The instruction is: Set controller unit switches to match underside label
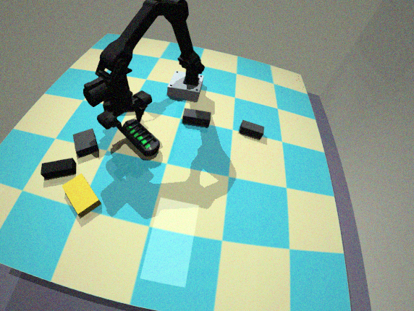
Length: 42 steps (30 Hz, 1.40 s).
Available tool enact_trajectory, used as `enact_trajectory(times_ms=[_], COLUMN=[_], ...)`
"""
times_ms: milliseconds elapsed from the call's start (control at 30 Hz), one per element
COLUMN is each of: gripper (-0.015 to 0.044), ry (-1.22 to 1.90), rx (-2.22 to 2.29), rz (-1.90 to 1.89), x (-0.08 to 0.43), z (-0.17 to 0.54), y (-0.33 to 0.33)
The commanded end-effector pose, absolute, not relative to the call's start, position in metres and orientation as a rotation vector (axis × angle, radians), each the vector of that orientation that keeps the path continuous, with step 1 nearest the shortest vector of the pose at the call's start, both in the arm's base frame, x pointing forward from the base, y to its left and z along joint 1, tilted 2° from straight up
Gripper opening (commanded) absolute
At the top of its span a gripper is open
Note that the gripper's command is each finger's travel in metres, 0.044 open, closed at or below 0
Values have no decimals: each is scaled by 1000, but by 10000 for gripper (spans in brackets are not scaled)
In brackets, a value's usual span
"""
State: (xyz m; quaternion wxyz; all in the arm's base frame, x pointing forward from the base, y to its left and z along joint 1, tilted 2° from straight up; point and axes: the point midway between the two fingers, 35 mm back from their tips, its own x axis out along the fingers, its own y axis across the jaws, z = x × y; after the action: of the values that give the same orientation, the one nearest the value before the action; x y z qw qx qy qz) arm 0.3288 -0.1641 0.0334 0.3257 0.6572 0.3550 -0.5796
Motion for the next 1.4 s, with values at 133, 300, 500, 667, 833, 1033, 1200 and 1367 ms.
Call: enact_trajectory(times_ms=[133,300,500,667,833,1033,1200,1367], gripper=[337,337,337,337,337,337,337,337], ry=[921,917,911,907,903,898,893,889], rx=[1717,1709,1699,1692,1685,1676,1668,1661], rz=[-1510,-1516,-1524,-1530,-1535,-1543,-1548,-1554], x=[333,334,336,337,338,339,340,341], z=[44,48,50,53,56,60,62,64], y=[-160,-158,-156,-154,-152,-150,-148,-146])
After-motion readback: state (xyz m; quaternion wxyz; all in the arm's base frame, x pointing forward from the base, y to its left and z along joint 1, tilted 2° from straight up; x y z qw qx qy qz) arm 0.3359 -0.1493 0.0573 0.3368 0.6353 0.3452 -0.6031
